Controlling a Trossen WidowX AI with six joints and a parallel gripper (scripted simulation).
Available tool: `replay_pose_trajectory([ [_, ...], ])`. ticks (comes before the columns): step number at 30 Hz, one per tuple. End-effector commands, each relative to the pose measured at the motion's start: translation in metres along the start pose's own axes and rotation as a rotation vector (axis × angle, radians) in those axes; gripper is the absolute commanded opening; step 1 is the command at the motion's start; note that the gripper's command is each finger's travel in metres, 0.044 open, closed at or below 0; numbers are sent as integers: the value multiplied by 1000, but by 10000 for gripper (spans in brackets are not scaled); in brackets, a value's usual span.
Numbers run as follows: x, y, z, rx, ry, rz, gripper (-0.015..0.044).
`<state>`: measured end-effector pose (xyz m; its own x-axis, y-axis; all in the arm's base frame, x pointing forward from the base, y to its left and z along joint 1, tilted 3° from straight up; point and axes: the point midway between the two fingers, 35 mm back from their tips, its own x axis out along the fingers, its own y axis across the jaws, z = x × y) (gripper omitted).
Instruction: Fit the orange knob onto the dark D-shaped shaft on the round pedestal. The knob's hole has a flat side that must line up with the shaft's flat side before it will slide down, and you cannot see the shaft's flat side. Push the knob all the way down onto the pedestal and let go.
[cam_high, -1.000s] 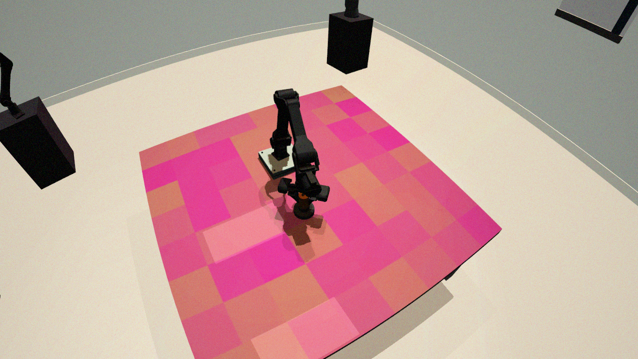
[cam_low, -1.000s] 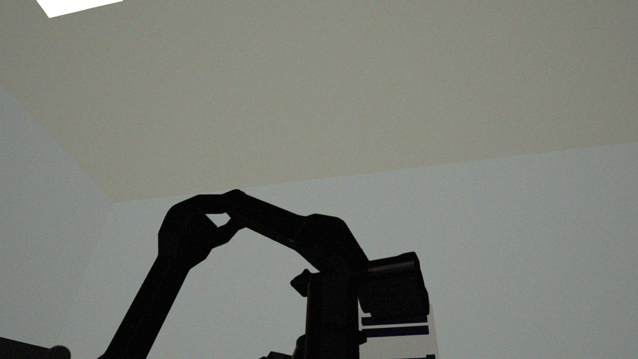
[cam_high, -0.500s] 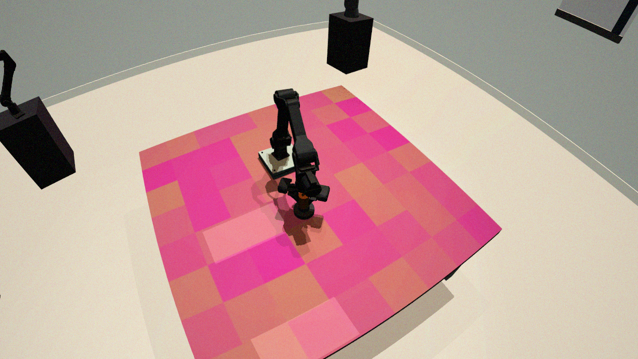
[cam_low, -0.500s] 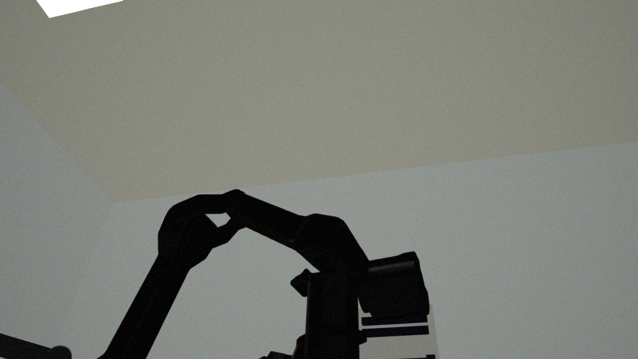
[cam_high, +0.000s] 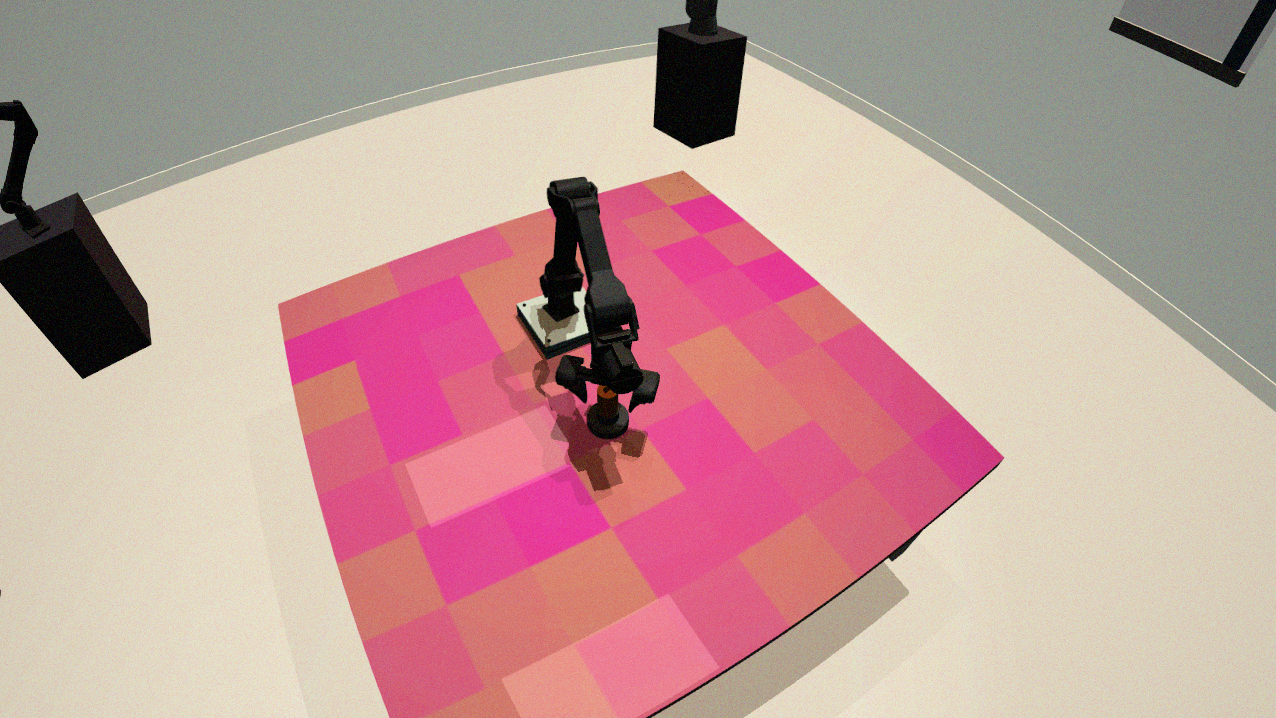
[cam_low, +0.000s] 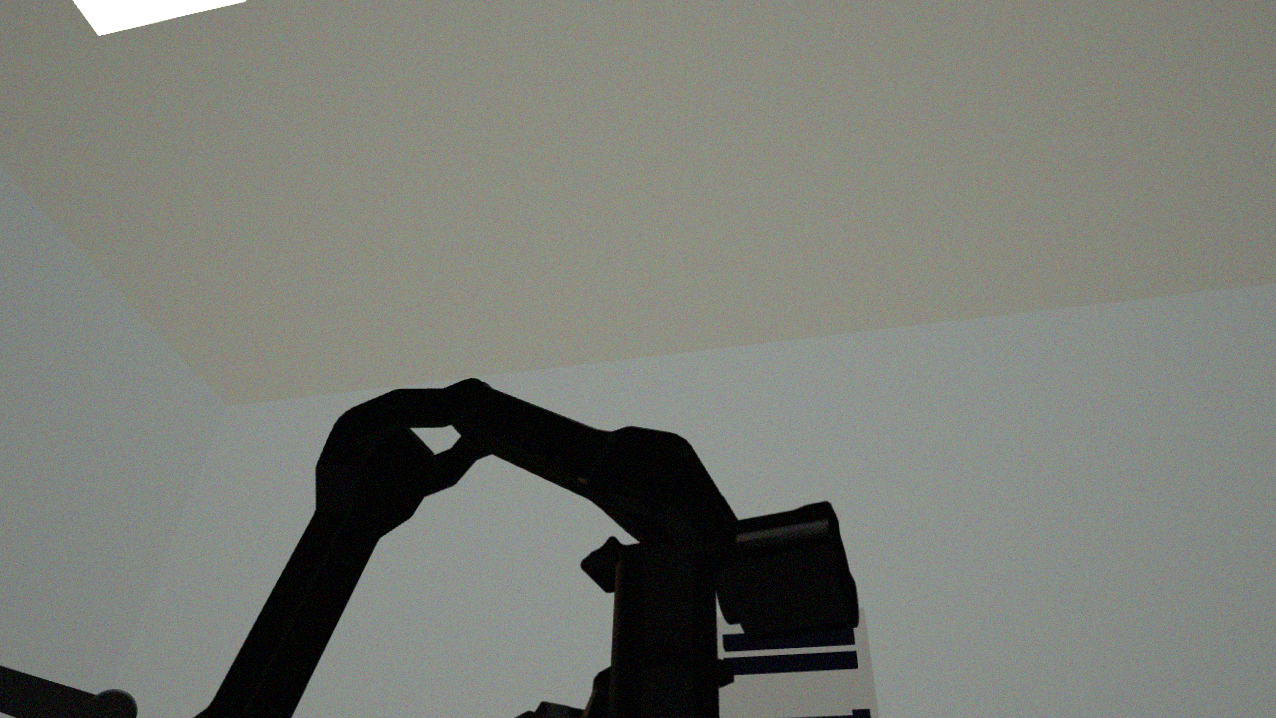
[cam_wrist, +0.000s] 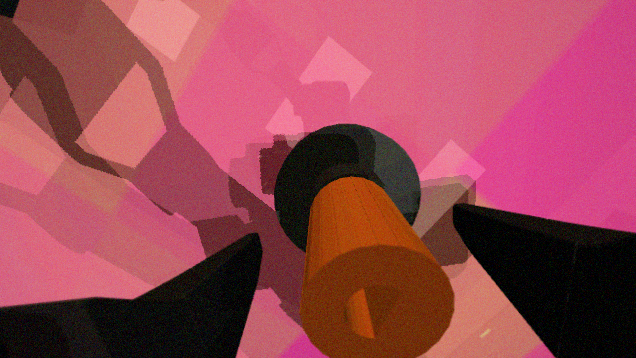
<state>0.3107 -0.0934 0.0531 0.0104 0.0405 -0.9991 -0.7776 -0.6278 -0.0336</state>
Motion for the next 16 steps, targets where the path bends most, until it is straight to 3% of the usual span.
replay_pose_trajectory([
  [1, 0, 0, 0, 0, 0, 0, 440],
  [3, -9, -1, -1, 0, 0, 0, 440],
  [10, -93, 0, 0, 0, 0, 0, 440],
  [16, -95, -2, -4, 0, 1, 0, 440],
])
